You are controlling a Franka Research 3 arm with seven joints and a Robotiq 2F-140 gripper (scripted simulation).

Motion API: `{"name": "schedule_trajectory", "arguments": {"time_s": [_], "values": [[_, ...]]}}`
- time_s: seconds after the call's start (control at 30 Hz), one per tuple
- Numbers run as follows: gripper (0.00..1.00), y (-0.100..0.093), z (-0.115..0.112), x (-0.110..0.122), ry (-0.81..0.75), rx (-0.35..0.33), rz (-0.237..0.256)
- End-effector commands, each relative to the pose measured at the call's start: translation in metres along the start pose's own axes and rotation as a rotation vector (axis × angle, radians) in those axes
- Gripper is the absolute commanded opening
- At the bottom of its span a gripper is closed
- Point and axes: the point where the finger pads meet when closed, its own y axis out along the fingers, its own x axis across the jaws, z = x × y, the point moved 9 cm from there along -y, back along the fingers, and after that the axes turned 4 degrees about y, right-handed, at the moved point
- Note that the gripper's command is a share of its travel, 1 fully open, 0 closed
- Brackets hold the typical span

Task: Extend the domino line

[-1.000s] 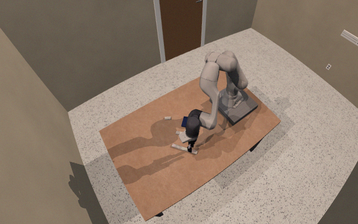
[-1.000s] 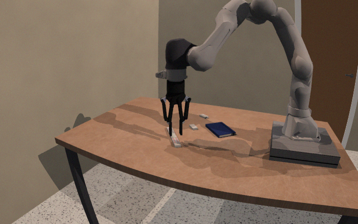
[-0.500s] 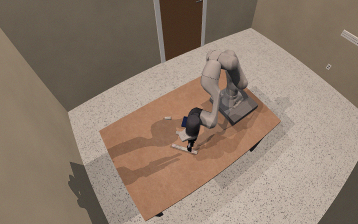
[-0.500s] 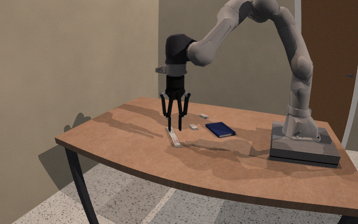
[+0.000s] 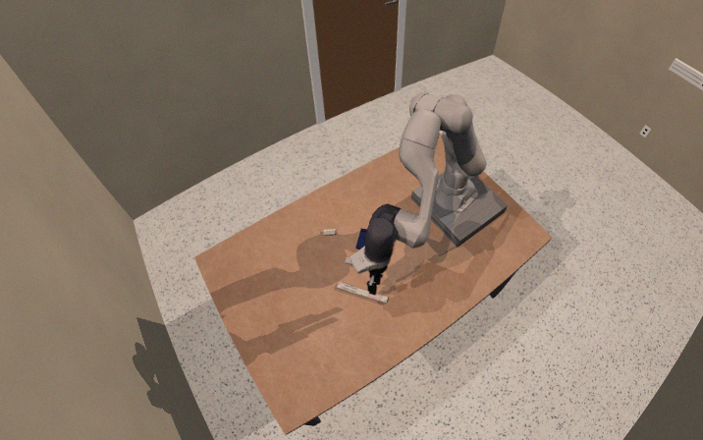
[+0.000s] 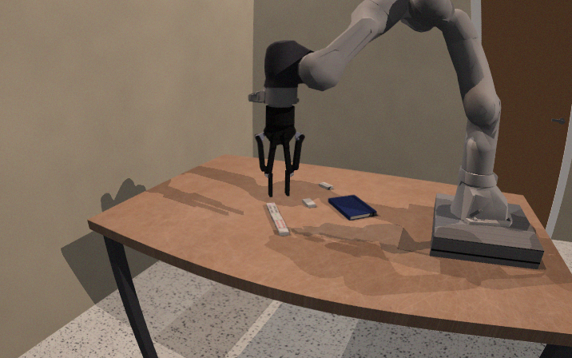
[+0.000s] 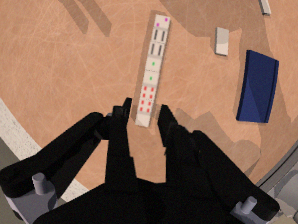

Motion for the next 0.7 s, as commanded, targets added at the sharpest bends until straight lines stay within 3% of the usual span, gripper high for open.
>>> {"name": "schedule_trajectory", "arguments": {"time_s": [0.0, 0.37, 0.67], "values": [[0.33, -0.006, 0.0, 0.003, -0.016, -0.006, -0.015], [0.33, -0.026, 0.0, 0.003, -0.016, -0.006, -0.015], [0.33, -0.029, 0.0, 0.003, -0.016, -0.006, -0.015]]}}
